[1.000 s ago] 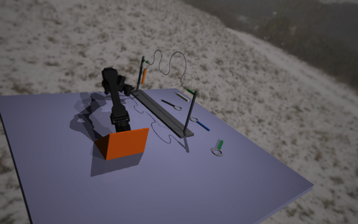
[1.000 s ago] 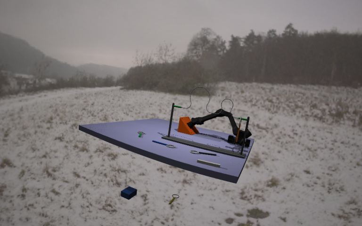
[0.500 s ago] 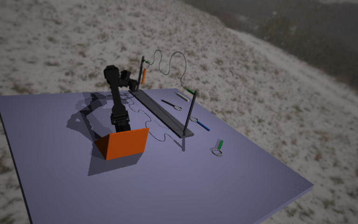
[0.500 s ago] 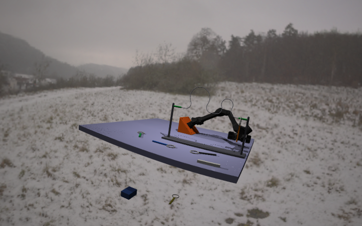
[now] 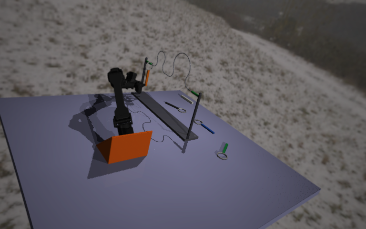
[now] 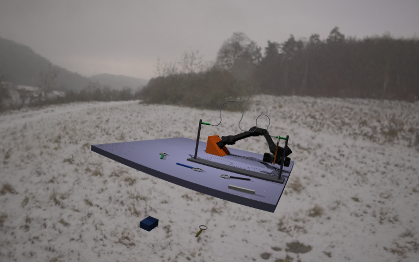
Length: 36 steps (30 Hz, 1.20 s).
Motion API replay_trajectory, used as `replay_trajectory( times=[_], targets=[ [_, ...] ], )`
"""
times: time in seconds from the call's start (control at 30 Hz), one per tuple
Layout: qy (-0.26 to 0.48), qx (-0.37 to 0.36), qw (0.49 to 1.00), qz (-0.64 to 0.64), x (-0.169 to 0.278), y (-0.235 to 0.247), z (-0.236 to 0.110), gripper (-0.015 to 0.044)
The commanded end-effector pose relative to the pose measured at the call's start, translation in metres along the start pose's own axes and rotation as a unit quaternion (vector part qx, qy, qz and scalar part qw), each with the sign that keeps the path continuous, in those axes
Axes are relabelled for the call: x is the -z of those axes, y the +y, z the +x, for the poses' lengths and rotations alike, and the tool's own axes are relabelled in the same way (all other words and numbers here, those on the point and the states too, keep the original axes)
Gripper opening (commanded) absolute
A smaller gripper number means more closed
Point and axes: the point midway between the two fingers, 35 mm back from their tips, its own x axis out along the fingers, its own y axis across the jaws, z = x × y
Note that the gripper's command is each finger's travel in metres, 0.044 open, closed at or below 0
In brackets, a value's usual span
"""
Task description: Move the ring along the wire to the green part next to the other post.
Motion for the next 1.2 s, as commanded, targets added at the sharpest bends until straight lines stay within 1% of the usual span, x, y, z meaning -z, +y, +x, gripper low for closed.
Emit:
replay_trajectory(
  times=[0.0, 0.73, 1.17],
  targets=[
    [0.001, -0.001, 1.000, 0.002, 0.000, 0.001, 0.008, 0.0160],
    [0.000, -0.002, 1.000, 0.001, -0.001, -0.001, 0.043, 0.0160],
    [0.000, -0.002, 1.000, 0.001, -0.001, -0.001, 0.044, 0.0160]
  ],
)
